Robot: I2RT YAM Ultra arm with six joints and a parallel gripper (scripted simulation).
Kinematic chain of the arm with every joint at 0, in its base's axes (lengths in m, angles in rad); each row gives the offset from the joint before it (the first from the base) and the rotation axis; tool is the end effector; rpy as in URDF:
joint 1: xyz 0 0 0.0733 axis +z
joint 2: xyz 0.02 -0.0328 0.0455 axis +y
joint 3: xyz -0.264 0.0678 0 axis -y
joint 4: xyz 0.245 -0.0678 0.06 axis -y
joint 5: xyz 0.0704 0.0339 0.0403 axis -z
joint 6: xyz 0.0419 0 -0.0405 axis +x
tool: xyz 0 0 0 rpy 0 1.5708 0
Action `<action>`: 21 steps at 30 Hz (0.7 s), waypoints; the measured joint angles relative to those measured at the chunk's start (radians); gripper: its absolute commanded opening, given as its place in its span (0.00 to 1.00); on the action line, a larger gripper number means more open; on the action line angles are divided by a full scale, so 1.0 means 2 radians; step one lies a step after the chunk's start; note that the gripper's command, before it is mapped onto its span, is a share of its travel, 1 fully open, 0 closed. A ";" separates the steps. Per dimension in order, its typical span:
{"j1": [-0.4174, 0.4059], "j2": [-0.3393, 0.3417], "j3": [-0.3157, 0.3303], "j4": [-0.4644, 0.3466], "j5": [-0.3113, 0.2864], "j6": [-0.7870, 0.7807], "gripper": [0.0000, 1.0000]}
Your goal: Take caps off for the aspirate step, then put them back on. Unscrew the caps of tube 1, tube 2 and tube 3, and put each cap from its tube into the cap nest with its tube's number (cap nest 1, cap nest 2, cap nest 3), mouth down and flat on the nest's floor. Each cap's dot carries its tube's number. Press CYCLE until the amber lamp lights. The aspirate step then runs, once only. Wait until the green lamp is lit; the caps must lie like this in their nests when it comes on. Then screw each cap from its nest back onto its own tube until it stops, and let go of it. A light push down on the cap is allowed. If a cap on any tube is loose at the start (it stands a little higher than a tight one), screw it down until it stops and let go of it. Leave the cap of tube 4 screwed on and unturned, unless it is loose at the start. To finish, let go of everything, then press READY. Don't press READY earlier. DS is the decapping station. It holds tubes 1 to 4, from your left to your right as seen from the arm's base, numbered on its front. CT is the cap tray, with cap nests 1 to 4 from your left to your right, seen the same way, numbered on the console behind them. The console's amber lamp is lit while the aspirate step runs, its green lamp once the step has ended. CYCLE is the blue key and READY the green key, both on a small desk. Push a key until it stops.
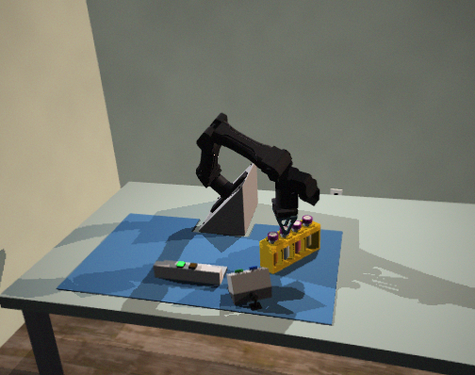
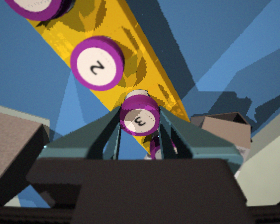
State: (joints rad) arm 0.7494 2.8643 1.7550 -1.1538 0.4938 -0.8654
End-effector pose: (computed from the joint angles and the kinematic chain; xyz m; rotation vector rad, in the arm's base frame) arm 0.2823 0.2370 -0.0840 1.8630 -1.4843 0.5473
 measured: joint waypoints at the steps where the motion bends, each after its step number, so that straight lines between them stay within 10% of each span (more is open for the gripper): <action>1: 0.000 -0.001 0.000 -0.001 0.000 -0.002 0.00; 21: 0.000 -0.001 0.000 -0.001 0.000 0.099 0.00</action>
State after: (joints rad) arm 0.7490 2.8632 1.7557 -1.1553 0.4931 -0.6666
